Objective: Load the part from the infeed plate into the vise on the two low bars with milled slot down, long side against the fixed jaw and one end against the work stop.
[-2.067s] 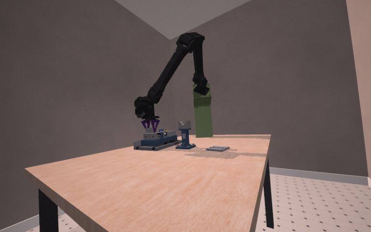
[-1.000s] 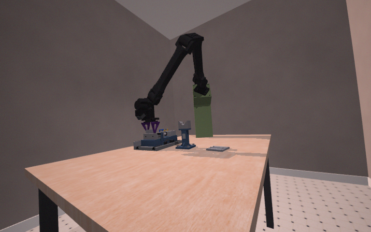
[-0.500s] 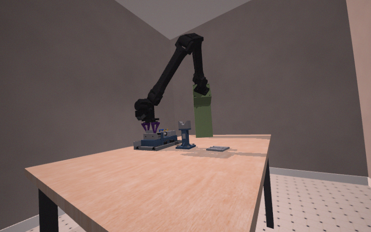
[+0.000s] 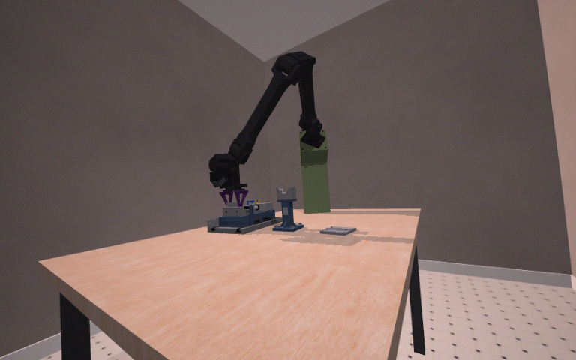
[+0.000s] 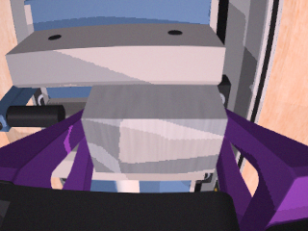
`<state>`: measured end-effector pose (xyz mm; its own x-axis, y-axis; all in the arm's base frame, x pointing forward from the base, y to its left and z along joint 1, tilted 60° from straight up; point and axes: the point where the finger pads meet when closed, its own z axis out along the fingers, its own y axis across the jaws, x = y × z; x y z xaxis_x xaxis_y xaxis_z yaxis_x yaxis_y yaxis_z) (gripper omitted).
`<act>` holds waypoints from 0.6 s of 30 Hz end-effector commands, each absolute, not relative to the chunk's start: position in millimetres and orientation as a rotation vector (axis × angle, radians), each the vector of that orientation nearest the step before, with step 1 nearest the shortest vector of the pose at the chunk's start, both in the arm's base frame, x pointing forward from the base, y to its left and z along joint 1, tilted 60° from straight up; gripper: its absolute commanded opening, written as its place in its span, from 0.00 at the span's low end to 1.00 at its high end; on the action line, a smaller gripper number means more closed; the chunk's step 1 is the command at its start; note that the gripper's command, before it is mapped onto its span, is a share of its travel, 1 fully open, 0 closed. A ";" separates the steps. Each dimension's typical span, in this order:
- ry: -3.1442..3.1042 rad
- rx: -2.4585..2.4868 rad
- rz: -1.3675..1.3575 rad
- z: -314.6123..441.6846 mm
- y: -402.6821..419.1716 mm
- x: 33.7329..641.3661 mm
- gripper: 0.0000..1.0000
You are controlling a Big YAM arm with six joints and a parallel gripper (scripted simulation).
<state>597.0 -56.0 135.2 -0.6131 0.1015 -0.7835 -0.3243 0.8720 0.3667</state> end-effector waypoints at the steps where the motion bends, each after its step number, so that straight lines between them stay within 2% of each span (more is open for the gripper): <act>1: 2.140 -0.170 0.614 137.9 -47.1 604.4 0.00; 18: 2.138 -0.172 0.613 139.4 -47.0 604.7 0.00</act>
<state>597.1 -55.8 134.7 -0.6137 0.1020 -0.7829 -0.3238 0.8718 0.3675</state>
